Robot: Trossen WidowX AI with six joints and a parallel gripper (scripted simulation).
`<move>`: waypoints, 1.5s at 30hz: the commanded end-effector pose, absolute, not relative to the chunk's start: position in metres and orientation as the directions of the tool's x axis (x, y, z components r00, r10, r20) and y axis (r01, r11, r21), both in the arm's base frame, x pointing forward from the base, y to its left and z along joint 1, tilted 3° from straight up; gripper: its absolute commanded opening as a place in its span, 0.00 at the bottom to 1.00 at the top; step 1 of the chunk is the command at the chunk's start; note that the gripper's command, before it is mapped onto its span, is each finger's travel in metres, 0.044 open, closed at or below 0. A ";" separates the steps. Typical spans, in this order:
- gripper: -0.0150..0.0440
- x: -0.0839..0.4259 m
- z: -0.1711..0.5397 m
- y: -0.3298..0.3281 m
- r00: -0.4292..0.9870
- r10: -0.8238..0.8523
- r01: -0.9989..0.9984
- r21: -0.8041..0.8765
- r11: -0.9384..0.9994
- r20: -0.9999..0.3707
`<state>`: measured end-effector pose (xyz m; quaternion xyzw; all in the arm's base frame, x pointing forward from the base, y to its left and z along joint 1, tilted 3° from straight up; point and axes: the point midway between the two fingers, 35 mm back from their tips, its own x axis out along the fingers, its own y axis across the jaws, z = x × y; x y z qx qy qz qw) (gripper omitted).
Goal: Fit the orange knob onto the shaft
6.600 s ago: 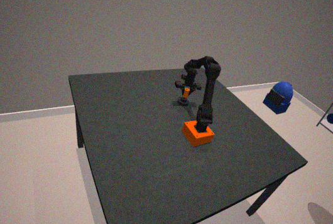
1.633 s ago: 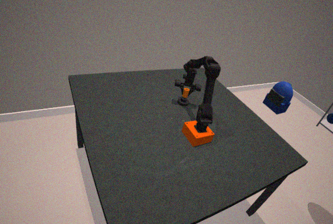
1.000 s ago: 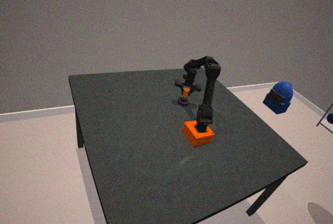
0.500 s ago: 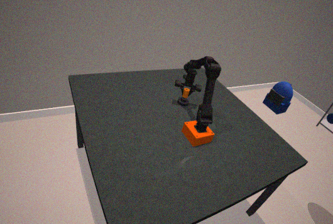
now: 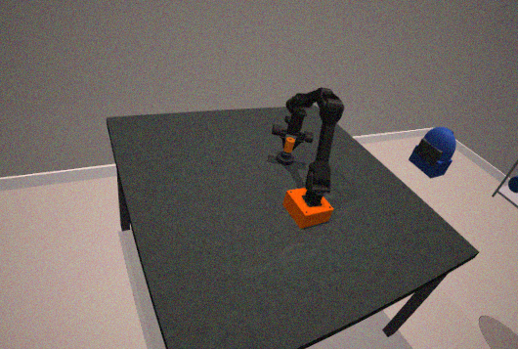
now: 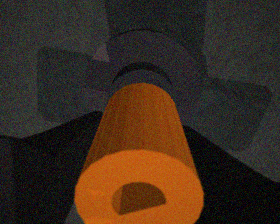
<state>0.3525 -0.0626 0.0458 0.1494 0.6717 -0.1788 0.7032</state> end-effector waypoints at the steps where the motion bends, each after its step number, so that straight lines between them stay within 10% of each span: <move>1: 0.25 0.352 0.046 -0.062 0.032 -0.050 0.449 -0.031 0.893 -0.998; 45: 0.25 0.357 0.047 -0.063 0.032 -0.050 0.505 -0.027 0.863 -0.998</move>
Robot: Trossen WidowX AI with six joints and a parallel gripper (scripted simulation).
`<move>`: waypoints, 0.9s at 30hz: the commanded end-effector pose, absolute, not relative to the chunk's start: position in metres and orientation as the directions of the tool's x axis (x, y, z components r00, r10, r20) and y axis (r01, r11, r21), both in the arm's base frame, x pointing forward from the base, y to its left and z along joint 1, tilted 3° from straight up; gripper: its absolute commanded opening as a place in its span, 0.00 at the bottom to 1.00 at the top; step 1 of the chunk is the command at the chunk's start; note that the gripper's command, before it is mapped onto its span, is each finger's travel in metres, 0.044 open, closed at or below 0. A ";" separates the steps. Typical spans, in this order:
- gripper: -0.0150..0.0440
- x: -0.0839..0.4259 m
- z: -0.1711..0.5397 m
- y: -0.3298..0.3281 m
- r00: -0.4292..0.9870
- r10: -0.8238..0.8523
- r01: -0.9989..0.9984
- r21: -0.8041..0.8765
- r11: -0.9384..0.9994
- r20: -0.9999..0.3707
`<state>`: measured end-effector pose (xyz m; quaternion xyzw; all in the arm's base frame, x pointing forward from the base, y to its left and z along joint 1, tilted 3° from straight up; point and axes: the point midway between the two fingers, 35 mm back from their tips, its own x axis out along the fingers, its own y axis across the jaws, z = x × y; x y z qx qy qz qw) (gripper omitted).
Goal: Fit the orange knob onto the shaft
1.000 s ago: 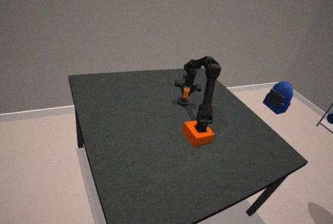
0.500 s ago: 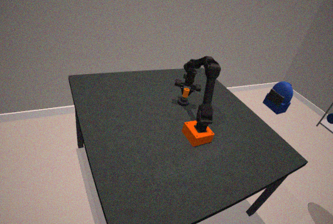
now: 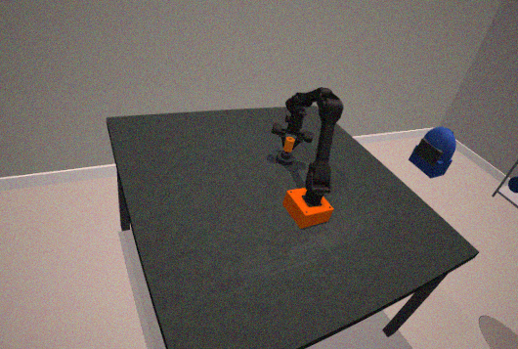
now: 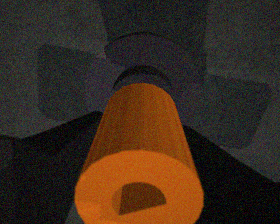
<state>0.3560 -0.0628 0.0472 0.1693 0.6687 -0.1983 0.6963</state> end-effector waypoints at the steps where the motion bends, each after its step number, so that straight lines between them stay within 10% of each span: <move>1: 0.25 0.357 0.048 -0.063 0.032 -0.050 0.505 -0.027 0.863 -0.998; 27: 0.25 0.352 0.047 -0.063 0.032 -0.050 0.550 -0.025 0.835 -0.998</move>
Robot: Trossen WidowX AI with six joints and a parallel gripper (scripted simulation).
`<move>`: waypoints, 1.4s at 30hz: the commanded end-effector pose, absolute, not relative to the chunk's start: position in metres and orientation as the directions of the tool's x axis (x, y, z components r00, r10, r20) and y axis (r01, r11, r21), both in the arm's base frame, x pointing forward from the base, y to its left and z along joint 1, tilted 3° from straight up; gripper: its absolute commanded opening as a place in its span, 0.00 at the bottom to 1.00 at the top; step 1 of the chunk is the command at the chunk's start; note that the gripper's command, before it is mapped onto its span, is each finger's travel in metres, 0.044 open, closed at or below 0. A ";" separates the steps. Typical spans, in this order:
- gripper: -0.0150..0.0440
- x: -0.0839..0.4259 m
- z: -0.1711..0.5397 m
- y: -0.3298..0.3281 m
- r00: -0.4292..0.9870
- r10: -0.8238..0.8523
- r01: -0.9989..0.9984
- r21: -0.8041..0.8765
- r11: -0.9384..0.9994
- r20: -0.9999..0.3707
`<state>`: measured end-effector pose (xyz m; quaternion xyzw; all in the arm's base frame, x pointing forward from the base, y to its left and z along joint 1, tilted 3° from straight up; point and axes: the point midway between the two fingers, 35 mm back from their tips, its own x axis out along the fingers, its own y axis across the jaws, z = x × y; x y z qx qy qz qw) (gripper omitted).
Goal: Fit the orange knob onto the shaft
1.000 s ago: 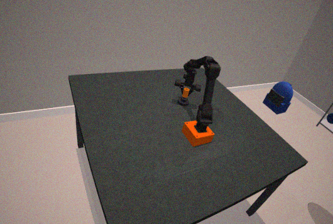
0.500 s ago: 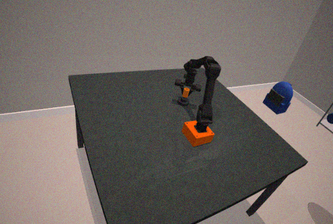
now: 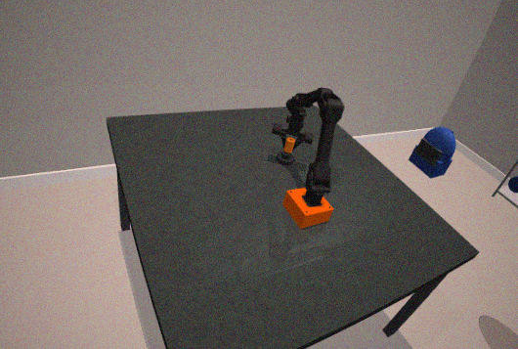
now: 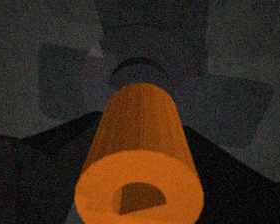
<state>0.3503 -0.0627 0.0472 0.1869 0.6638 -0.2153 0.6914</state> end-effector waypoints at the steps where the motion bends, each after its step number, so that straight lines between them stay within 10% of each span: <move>1: 0.25 0.352 0.047 -0.063 0.032 -0.050 0.550 -0.025 0.835 -0.998; 42: 0.25 0.355 0.053 -0.064 0.032 -0.051 0.593 -0.022 0.805 -0.998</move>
